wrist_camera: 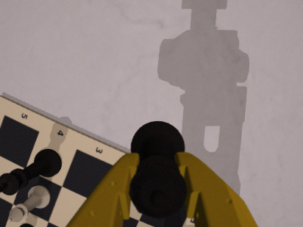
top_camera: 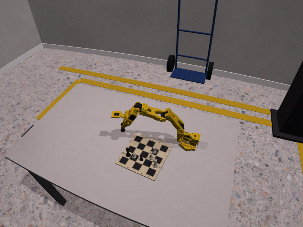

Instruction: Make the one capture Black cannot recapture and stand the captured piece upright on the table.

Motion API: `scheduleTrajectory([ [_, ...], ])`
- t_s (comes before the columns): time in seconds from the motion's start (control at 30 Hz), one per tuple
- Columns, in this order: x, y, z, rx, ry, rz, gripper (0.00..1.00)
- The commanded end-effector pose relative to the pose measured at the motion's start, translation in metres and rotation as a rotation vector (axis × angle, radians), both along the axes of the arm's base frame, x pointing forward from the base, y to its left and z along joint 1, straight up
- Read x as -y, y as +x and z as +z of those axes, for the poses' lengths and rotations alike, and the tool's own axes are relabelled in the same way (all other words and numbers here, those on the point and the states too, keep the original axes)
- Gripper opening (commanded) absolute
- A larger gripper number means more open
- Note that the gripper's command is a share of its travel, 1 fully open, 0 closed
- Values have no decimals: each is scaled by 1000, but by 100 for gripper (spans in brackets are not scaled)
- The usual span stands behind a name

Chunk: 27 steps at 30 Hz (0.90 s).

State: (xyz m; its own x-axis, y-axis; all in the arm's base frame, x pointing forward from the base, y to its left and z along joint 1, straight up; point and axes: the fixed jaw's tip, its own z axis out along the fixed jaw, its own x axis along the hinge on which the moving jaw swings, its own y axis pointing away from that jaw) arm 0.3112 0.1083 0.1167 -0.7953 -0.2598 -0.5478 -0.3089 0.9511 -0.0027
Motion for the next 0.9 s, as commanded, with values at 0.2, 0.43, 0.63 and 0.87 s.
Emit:
scheduleTrajectory([
  [0.2, -2, -1, -4, -19, -8, 12, 0],
  [0.43, -2, -1, -4, -19, -8, 12, 0],
  [0.63, -2, -1, -6, -19, -8, 12, 0],
  [0.87, -2, -1, -13, -19, -8, 12, 0],
])
